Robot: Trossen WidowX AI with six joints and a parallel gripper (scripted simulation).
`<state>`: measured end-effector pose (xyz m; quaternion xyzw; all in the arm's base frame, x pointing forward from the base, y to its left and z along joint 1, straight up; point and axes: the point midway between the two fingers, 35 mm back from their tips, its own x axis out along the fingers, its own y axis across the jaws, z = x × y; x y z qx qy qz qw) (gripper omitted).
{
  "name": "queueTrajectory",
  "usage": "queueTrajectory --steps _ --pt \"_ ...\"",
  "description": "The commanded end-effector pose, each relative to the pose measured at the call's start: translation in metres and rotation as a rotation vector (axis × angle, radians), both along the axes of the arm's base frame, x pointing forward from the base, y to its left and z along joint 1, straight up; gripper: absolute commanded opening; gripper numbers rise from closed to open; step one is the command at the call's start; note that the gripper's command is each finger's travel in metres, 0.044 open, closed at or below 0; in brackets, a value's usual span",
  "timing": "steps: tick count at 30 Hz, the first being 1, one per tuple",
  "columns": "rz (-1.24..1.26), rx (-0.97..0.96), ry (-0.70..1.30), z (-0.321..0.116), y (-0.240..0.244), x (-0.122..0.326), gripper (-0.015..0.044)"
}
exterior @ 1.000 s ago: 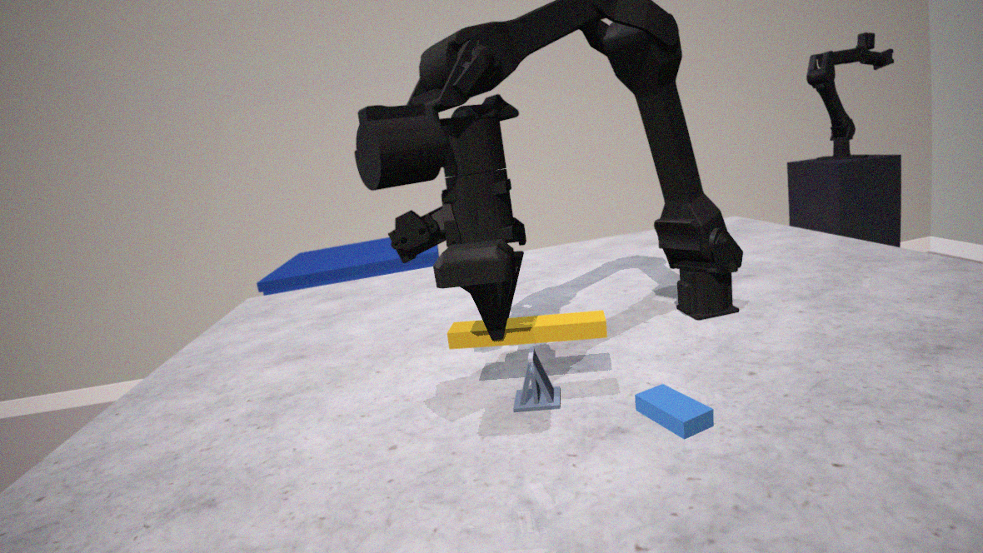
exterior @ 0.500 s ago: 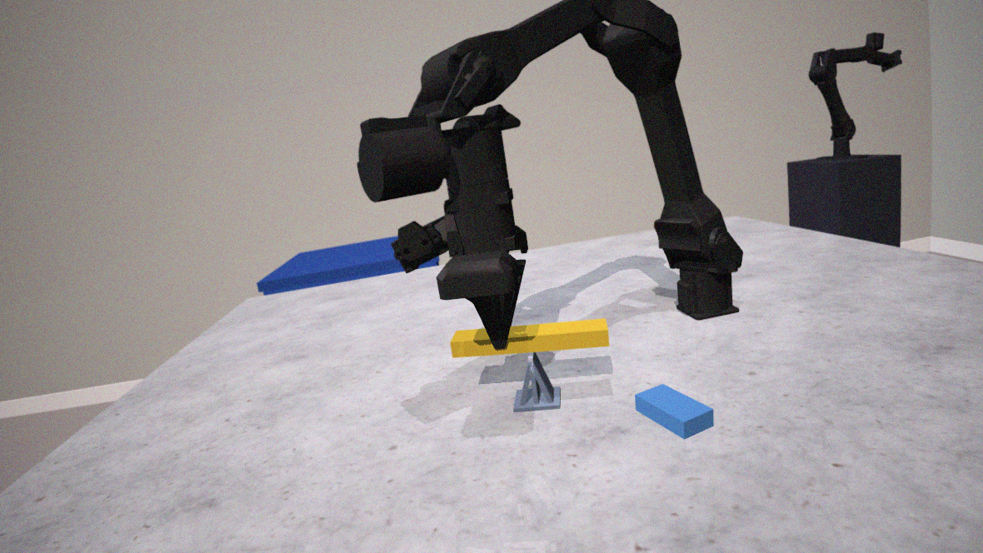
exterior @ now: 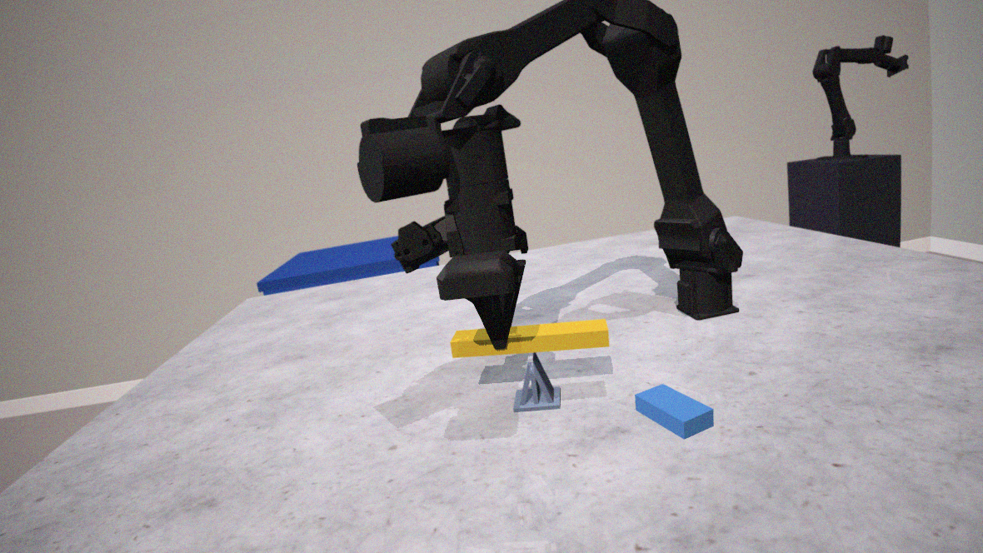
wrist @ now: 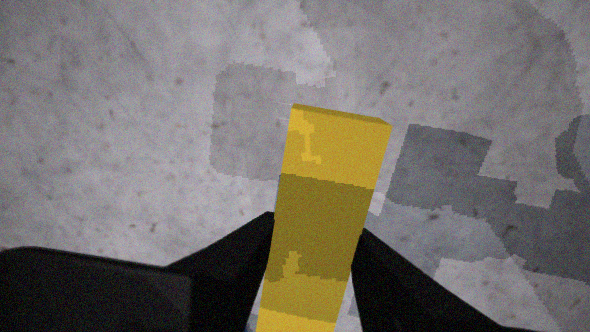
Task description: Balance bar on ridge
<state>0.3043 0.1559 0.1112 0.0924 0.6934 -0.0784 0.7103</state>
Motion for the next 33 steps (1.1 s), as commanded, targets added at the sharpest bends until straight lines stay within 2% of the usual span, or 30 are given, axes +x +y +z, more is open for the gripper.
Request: queueTrajectory --steps 1,33 --pt "-0.003 -0.003 0.0 -0.001 -0.0004 0.0002 0.0" --pt "-0.003 -0.003 0.0 -0.0037 -0.0003 0.0002 0.0"
